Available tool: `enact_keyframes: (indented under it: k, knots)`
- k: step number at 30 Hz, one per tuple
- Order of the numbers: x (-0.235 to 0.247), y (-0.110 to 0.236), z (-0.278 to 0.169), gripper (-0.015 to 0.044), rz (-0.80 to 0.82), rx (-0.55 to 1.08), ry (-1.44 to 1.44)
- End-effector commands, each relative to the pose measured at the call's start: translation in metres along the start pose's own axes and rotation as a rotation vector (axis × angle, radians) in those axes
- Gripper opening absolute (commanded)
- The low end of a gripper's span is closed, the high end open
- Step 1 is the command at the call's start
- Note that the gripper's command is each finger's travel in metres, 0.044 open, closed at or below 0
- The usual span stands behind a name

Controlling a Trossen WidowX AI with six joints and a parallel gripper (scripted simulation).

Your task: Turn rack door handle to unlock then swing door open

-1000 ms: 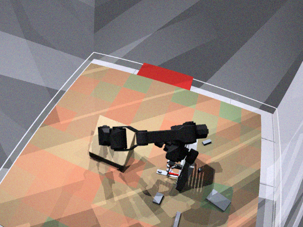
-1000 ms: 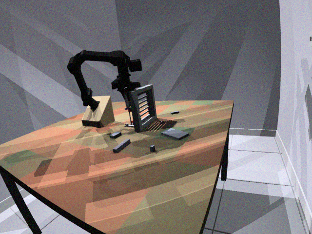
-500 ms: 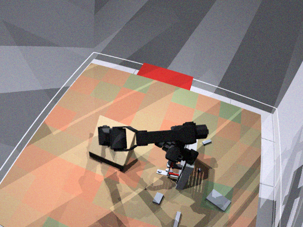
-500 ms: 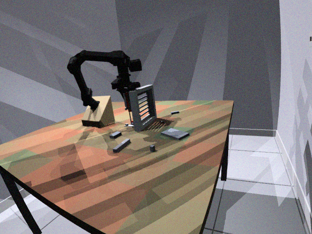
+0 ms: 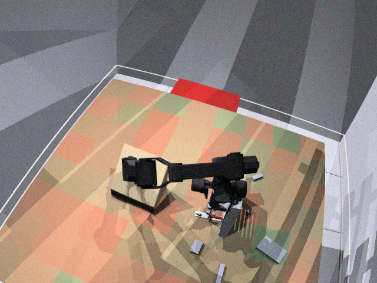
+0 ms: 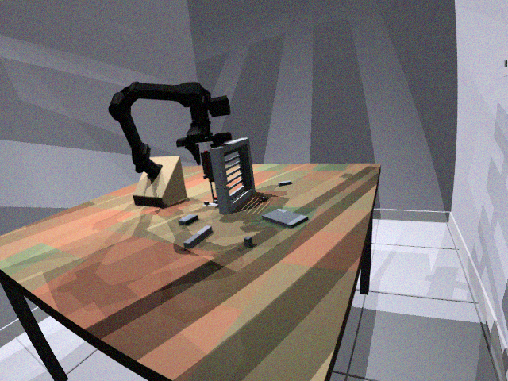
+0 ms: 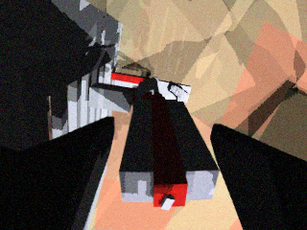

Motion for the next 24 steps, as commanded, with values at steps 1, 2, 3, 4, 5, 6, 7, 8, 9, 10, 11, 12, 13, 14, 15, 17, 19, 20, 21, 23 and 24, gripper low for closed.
enact_keyframes:
  k: [1, 2, 3, 4, 5, 6, 7, 8, 9, 10, 11, 12, 13, 14, 15, 17, 19, 20, 21, 23, 24]
  knots:
    - [0.0018, -0.0017, -0.0015, 0.0287, 0.001, 0.004, 0.218]
    - [0.0018, -0.0017, -0.0015, 0.0287, 0.001, 0.004, 0.268]
    - [0.0018, -0.0017, -0.0015, 0.0287, 0.001, 0.004, 0.317]
    - [0.0018, -0.0017, -0.0015, 0.0287, 0.002, 0.004, 0.367]
    - [0.0017, -0.0017, -0.0015, 0.0287, 0.002, 0.004, 0.416]
    - [0.0017, -0.0017, -0.0015, 0.0287, 0.002, 0.004, 0.466]
    - [0.0017, -0.0017, -0.0015, 0.0287, 0.002, 0.004, 0.515]
    - [0.0017, -0.0017, -0.0015, 0.0287, 0.002, 0.004, 0.565]
    - [0.0017, -0.0017, -0.0015, 0.0287, 0.002, 0.004, 0.614]
    - [0.0017, -0.0017, -0.0015, 0.0287, 0.002, 0.004, 0.664]
    - [0.0017, -0.0017, -0.0014, 0.0287, 0.002, 0.004, 0.714]
    - [0.0017, -0.0017, -0.0014, 0.0287, 0.002, 0.004, 0.763]
    - [0.0017, -0.0017, -0.0014, 0.0287, 0.002, 0.004, 0.813]
    - [0.0017, -0.0017, -0.0014, 0.0287, 0.003, 0.004, 0.862]
    - [0.0017, -0.0017, -0.0014, 0.0287, 0.003, 0.004, 0.912]
    - [0.0017, -0.0017, -0.0014, 0.0287, 0.003, 0.004, 1.011]
    - [0.0017, -0.0017, -0.0014, 0.0287, 0.003, 0.004, 1.11]
    - [0.0017, -0.0017, -0.0014, 0.0287, 0.003, 0.004, 1.159]
    - [0.0017, -0.0017, -0.0014, 0.0287, 0.003, 0.004, 1.209]
    - [0.0017, -0.0017, -0.0014, 0.0287, 0.003, 0.003, 1.308]
    - [0.0017, -0.0017, -0.0014, 0.0287, 0.003, 0.003, 1.358]
Point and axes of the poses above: the point midway between the two fingers, 35 mm back from their tips, its own y axis back along the fingers, its own x axis across the jaws, z = x × y, the point moved 6 cm from there along y, back along the fingers, and after that the axes turned 11 degrees about y, right-handed, at the moved point
